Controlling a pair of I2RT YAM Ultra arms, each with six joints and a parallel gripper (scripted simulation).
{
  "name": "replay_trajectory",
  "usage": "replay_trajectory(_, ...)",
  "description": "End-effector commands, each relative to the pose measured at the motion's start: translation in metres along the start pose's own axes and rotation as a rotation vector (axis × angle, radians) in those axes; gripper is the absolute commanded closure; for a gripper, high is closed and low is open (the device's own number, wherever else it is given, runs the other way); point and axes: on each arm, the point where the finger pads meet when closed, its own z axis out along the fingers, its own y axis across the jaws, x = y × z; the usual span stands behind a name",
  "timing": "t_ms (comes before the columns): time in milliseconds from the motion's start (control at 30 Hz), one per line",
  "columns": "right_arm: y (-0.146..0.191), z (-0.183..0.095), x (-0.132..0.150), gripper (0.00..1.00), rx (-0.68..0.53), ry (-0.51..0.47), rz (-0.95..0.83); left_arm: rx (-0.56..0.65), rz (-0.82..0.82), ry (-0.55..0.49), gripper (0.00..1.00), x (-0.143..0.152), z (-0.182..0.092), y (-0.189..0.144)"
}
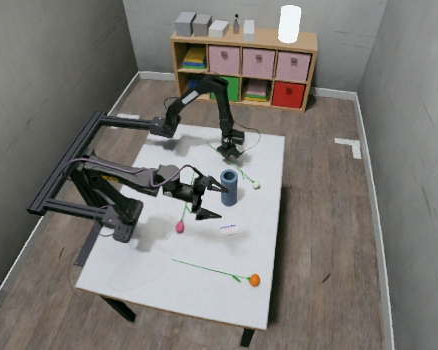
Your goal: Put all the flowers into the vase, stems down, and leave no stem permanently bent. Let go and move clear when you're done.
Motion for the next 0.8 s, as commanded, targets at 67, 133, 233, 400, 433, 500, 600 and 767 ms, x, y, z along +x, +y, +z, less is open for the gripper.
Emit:
replay_trajectory(67,0.003,-0.002,-0.006,0.0,-0.016,-0.023,-0.006,0.003,0.005,-0.007,1.0,-0.003,-0.015,-0.005)
replay_trajectory(133,0.003,-0.002,-0.006,0.0,-0.016,-0.023,-0.006,0.004,0.005,-0.005,1.0,-0.002,-0.016,-0.005)
replay_trajectory(233,0.003,-0.002,-0.006,0.0,-0.016,-0.023,-0.006,0.007,0.006,0.001,1.0,0.0,-0.014,-0.006)
replay_trajectory(400,0.003,-0.002,-0.006,0.0,-0.016,-0.023,-0.006,0.007,0.005,0.001,1.0,0.001,-0.012,-0.007)
replay_trajectory(433,0.003,-0.002,-0.006,0.0,-0.016,-0.023,-0.006,0.007,0.005,0.001,1.0,0.001,-0.012,-0.007)
replay_trajectory(500,0.003,-0.002,-0.006,0.0,-0.016,-0.023,-0.006,0.007,0.004,0.002,1.0,0.001,-0.01,-0.007)
replay_trajectory(600,0.003,-0.002,-0.006,0.0,-0.016,-0.023,-0.006,0.008,0.004,0.004,1.0,0.001,-0.008,-0.007)
replay_trajectory(767,0.003,-0.002,-0.006,0.0,-0.016,-0.023,-0.006,0.01,0.004,0.006,1.0,0.002,-0.005,-0.008)
